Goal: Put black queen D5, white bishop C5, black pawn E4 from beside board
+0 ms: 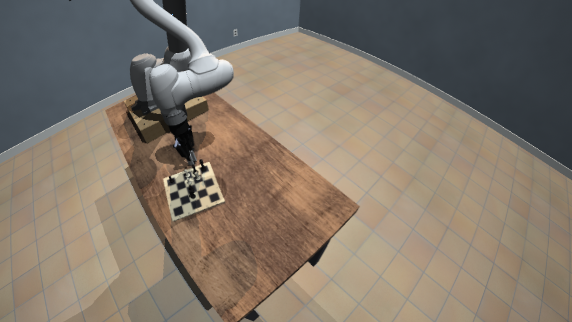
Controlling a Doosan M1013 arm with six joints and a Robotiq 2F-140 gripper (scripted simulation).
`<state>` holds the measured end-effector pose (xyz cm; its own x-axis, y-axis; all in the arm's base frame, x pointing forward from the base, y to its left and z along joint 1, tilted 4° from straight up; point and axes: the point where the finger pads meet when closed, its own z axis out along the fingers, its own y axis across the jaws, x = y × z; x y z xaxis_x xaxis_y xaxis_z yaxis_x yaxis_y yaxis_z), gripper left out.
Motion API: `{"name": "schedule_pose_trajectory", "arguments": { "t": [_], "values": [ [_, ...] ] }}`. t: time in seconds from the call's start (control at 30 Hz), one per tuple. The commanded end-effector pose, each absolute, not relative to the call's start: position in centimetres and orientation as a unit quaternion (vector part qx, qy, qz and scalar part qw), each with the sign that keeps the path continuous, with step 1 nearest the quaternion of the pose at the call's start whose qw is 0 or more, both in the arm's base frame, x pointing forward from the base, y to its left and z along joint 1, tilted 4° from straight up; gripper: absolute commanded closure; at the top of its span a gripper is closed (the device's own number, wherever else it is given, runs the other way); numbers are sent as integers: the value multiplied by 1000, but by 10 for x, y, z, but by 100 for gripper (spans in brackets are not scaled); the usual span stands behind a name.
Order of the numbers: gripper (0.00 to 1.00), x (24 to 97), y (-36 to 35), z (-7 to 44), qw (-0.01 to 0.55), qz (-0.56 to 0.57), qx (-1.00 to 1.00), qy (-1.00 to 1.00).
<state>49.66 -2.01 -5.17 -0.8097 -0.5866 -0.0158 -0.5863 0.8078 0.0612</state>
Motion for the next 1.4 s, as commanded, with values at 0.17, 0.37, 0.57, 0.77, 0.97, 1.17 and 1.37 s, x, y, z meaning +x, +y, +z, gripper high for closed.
{"name": "schedule_pose_trajectory", "arguments": {
  "t": [0.17, 0.37, 0.57, 0.77, 0.97, 1.17, 1.37],
  "values": [
    [80, 497, -20, -52, 2, -32, 308, -951],
    [80, 497, -20, -52, 2, -32, 308, -951],
    [80, 497, -20, -52, 2, -32, 308, -951],
    [100, 497, -20, -52, 2, -32, 308, -951],
    [100, 497, -20, -52, 2, -32, 308, -951],
    [100, 497, -20, -52, 2, -32, 308, -951],
    [100, 497, -20, -52, 2, -32, 308, -951]
  ]
}}
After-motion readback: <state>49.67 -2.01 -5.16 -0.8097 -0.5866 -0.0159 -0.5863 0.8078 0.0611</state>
